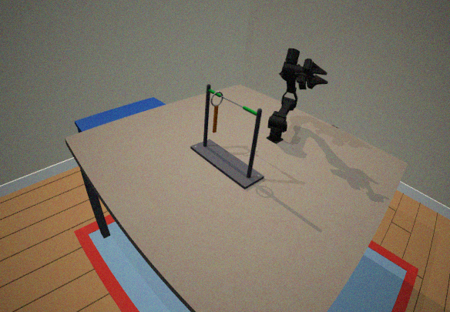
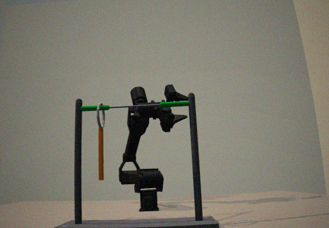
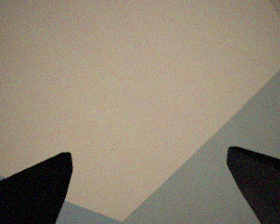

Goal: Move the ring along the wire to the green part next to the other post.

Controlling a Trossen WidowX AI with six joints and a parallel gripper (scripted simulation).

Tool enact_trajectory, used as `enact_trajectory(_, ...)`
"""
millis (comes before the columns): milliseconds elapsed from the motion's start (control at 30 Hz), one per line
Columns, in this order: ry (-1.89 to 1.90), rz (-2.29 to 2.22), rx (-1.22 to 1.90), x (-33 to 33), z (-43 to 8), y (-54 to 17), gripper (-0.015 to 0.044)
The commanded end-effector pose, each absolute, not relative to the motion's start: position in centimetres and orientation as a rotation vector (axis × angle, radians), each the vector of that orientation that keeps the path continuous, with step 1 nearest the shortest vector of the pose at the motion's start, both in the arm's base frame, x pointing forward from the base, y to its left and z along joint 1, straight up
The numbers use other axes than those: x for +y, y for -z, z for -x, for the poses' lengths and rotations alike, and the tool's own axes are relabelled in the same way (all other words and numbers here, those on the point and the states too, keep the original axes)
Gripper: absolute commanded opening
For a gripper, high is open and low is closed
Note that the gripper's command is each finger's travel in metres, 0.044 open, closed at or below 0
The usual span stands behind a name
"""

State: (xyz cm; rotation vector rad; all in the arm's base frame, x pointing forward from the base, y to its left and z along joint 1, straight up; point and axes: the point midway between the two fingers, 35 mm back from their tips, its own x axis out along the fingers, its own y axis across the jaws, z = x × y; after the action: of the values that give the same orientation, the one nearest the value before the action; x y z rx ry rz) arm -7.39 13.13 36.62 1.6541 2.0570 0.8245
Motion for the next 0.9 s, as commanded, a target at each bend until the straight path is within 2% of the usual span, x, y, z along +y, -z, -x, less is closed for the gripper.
enact_trajectory(0, -0.828, -1.655, 2.051, 13.2, 7.3, -36.6, 0.0374)
enact_trajectory(267, -0.976, -1.653, 1.656, 14.9, 1.1, -35.7, 0.0164)
enact_trajectory(567, -0.998, -1.546, 1.106, 14.6, -8.2, -33.3, 0.0160)
enact_trajectory(867, -0.865, -1.306, 0.652, 11.2, -16.1, -29.6, 0.0160)
